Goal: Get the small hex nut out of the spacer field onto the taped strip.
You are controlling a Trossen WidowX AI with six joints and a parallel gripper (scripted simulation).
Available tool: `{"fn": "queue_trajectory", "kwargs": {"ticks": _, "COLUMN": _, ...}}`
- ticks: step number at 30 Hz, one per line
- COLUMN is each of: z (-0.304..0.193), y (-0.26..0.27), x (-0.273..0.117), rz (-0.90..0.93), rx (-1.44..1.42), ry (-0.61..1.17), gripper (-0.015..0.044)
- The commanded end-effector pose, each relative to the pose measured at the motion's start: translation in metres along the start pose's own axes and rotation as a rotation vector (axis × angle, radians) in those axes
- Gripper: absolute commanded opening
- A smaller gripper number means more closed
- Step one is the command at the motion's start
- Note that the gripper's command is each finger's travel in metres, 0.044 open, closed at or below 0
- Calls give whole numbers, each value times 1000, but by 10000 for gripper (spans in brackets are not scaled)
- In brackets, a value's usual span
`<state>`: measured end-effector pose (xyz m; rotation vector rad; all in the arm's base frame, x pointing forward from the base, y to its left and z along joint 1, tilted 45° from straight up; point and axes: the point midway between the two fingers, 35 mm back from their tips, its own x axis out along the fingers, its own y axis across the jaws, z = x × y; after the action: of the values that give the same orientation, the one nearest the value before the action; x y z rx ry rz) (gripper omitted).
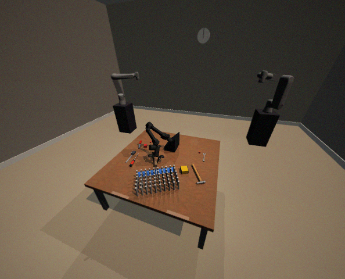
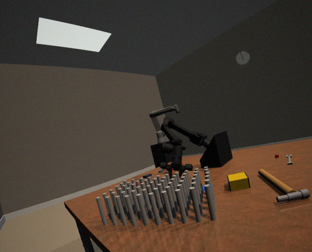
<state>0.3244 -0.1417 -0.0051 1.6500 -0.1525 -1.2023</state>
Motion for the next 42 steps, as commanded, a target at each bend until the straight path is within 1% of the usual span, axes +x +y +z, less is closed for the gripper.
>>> {"fn": "queue_trajectory", "kwargs": {"ticks": 1, "z": 4, "y": 1, "x": -3, "rz": 2, "rx": -4, "ry": 1, "gripper": 0}}
{"fn": "queue_trajectory", "kwargs": {"ticks": 42, "z": 26, "y": 0, "x": -14, "rz": 0, "rx": -5, "ry": -1, "gripper": 0}}
